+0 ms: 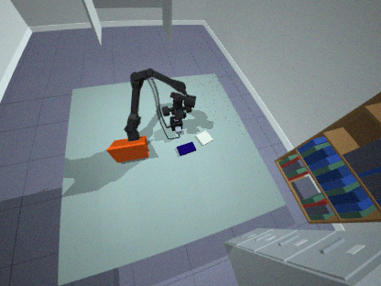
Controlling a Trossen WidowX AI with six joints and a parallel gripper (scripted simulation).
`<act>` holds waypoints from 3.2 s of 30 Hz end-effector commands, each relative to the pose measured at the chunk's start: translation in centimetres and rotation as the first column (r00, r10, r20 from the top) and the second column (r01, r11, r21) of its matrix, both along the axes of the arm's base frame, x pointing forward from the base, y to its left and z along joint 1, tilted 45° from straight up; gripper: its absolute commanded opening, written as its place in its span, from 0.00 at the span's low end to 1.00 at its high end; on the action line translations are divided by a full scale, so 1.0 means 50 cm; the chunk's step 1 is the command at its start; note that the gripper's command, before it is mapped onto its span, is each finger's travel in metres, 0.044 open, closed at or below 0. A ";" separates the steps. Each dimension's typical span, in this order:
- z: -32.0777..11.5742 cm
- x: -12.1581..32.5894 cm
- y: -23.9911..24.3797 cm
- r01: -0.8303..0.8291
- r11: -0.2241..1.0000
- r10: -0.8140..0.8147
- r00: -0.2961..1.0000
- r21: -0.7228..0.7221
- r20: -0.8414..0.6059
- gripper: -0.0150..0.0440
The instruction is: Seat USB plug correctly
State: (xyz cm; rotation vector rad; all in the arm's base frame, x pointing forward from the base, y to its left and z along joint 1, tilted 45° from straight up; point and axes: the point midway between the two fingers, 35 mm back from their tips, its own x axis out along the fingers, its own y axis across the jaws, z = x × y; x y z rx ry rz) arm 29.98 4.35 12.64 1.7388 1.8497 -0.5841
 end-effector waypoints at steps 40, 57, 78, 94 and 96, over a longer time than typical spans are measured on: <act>-0.005 0.000 0.008 0.005 1.000 -0.005 1.000 0.002 0.001 0.25; -0.008 0.000 0.011 0.005 1.000 -0.005 1.000 0.002 0.001 0.25; -0.008 0.000 0.012 0.005 1.000 -0.005 1.000 0.002 0.001 0.25; -0.008 0.001 0.006 0.009 1.000 -0.009 1.000 -0.001 0.003 0.39; -0.008 0.001 0.006 0.009 1.000 -0.009 1.000 -0.001 0.003 0.42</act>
